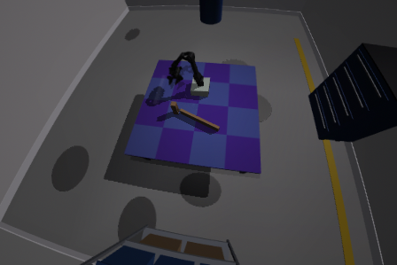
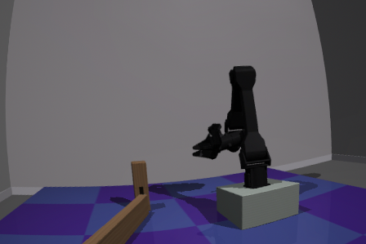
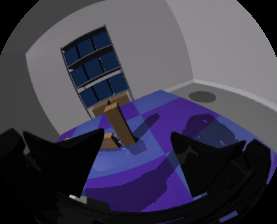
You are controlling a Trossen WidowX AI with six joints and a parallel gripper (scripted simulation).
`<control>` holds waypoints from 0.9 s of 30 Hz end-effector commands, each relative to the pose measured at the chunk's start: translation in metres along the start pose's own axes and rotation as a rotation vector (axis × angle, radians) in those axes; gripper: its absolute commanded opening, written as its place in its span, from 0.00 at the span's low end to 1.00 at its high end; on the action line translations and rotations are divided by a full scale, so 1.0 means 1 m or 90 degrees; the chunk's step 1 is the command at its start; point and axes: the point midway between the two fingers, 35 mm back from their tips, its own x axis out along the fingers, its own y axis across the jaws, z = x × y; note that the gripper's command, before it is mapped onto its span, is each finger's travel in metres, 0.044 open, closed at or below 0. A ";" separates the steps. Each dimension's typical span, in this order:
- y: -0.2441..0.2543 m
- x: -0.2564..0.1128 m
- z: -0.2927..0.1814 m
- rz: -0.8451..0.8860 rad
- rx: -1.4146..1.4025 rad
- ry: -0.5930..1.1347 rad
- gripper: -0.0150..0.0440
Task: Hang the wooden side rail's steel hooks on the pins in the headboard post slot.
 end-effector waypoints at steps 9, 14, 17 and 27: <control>0.025 -0.012 0.058 0.000 0.000 0.000 1.00; 0.029 0.003 0.039 0.028 -0.077 0.051 1.00; 0.045 0.026 0.016 0.091 -0.238 0.145 1.00; 0.079 0.076 -0.046 0.319 -0.808 0.365 1.00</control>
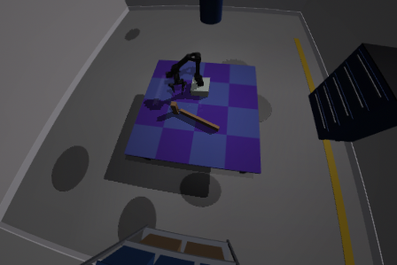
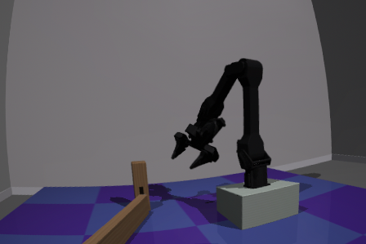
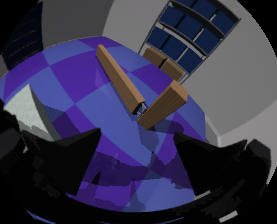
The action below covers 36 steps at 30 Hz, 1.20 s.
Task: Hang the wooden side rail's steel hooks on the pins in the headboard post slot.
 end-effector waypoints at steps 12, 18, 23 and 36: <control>0.012 0.070 0.025 0.188 -0.861 0.260 1.00; 0.007 0.083 0.054 0.212 -1.171 0.369 1.00; 0.006 0.085 0.063 0.214 -1.240 0.399 1.00; 0.006 0.085 0.063 0.214 -1.240 0.399 1.00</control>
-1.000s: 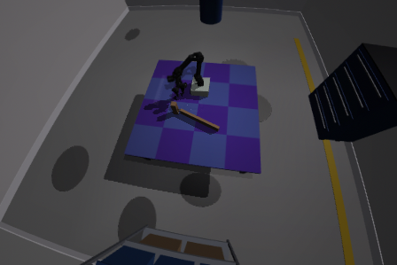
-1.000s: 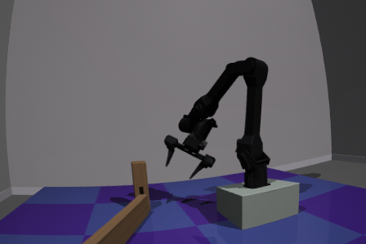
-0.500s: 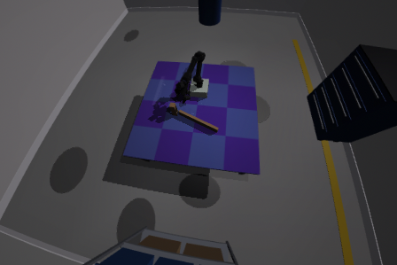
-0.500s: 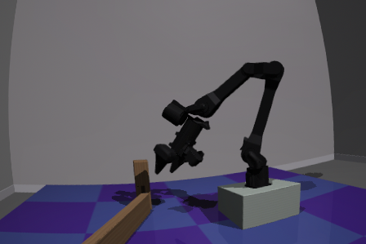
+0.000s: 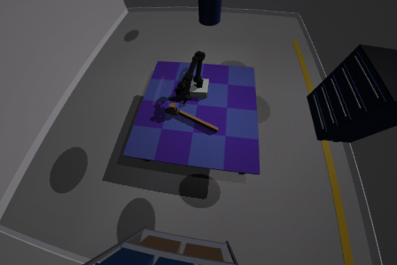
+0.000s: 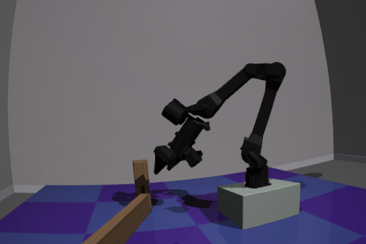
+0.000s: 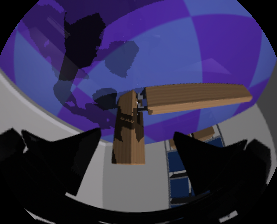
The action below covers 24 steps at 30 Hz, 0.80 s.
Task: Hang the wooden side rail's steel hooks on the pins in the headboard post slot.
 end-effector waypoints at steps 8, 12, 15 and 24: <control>0.000 0.000 0.000 0.003 -0.003 0.002 1.00; -0.002 0.002 0.001 0.014 0.113 0.003 1.00; -0.005 0.004 0.002 0.027 0.253 0.007 1.00; -0.013 0.009 0.005 0.059 0.673 0.043 1.00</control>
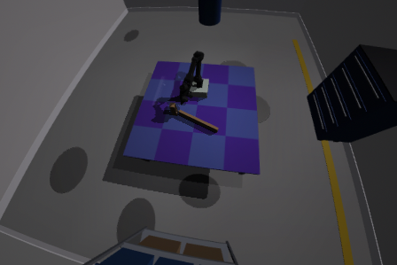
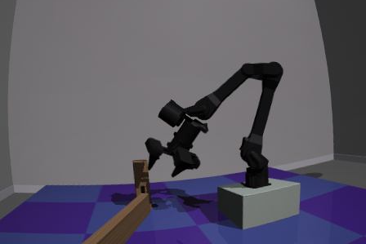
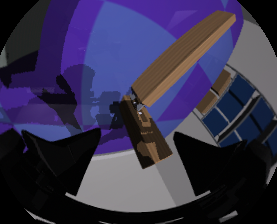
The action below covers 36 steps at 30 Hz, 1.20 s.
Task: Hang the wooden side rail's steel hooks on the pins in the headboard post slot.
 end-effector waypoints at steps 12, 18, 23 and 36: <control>-0.009 0.007 0.016 -0.001 0.797 0.090 1.00; -0.013 0.007 0.021 -0.034 1.039 0.119 1.00; -0.016 0.007 0.025 -0.065 1.201 0.134 1.00; -0.023 0.004 0.034 -0.184 1.619 0.145 1.00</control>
